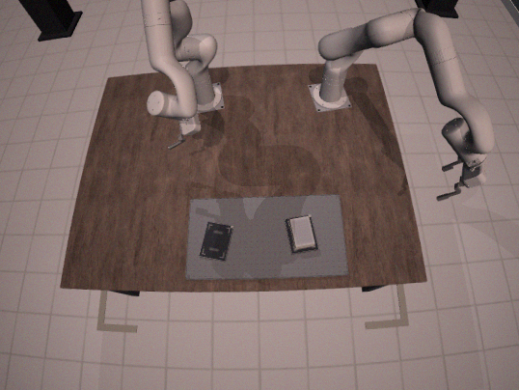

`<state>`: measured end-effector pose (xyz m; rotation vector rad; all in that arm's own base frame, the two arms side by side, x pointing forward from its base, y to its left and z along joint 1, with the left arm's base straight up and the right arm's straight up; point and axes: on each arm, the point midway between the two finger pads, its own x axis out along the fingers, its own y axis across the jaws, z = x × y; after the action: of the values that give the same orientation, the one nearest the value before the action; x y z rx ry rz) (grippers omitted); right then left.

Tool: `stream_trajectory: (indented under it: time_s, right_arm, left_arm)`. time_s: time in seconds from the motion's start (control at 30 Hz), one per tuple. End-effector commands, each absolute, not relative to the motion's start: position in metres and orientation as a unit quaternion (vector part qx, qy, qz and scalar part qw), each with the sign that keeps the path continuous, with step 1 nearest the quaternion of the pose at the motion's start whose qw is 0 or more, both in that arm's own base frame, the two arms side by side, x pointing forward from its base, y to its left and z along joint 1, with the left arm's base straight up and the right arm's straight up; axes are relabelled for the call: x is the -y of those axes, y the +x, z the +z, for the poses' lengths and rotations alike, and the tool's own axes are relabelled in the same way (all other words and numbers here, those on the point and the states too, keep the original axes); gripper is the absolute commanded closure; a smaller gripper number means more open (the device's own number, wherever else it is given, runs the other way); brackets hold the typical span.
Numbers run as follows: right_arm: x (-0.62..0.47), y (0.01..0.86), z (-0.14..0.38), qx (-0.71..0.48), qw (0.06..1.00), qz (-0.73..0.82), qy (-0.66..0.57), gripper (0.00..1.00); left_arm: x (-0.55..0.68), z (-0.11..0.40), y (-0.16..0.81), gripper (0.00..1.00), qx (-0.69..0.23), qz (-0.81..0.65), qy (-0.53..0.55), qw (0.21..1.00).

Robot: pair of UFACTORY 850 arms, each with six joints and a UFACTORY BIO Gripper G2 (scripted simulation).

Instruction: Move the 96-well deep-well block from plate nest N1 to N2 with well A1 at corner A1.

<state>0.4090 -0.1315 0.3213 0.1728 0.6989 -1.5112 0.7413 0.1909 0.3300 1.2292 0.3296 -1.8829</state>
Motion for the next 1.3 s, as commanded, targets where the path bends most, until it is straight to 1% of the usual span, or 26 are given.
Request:
stream_trajectory:
  time_s: [0.0, 0.8, 1.27]
  right_arm:
    - [0.1316, 0.4095, 0.3220, -0.309, 0.670, -0.670, 0.077, 0.00]
    - [0.1316, 0.4095, 0.3220, -0.309, 0.670, -0.670, 0.077, 0.00]
    - [0.1316, 0.4095, 0.3220, -0.309, 0.670, -0.670, 0.077, 0.00]
  left_arm:
    - [-0.1911, 0.3316, 0.7419, 0.00, -0.131, -0.751, 0.492, 0.421]
    - [-0.1911, 0.3316, 0.7413, 0.00, -0.132, -0.750, 0.491, 0.422]
    - [-0.1913, 0.3322, 0.7340, 0.00, -0.141, -0.743, 0.488, 0.436]
